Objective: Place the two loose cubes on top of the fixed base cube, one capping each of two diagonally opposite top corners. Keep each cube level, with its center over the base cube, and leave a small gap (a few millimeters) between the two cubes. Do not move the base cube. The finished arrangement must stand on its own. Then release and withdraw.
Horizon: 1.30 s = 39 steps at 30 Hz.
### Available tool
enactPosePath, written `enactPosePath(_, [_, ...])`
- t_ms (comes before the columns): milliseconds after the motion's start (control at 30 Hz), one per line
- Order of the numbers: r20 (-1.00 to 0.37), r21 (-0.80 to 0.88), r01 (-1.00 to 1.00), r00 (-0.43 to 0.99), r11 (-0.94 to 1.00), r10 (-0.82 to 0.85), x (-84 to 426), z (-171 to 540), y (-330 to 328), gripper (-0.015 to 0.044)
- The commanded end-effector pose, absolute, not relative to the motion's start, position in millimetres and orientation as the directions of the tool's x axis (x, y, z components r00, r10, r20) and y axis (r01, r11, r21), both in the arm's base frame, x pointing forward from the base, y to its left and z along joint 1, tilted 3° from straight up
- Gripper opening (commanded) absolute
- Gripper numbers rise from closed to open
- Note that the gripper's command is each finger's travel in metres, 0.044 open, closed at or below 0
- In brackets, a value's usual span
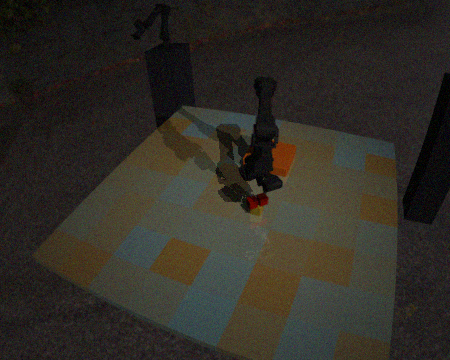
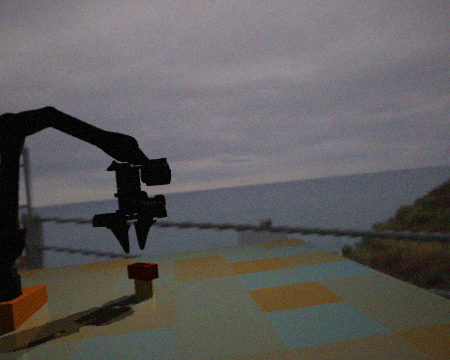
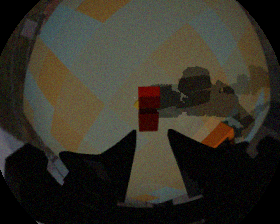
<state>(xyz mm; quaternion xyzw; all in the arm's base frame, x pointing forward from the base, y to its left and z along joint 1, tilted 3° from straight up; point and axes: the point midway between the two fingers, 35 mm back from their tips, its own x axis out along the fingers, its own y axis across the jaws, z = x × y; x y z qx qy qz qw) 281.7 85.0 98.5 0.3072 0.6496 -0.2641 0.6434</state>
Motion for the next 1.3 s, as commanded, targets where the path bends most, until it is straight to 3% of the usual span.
enactPosePath(0, [-0.998,0.06,0.734,0.024,0.676,0.062,283.3,106.6,85.0,0.0205])
enactPosePath(367, [-0.998,0.06,0.734,0.024,0.676,0.061,283.1,119.4,84.2,0.0205])
enactPosePath(500, [-0.998,0.054,0.739,0.018,0.672,0.06,280.5,117.9,92.0,0.031])
enactPosePath(633, [-0.998,0.056,0.739,0.017,0.671,0.065,268.8,122.6,142.0,0.04])
enactPosePath(767, [-0.997,0.058,0.739,0.015,0.671,0.07,251.5,126.5,183.7,0.04])
enactPosePath(1267, [-0.997,0.058,0.739,0.015,0.671,0.07,250.5,126.7,185.6,0.04])
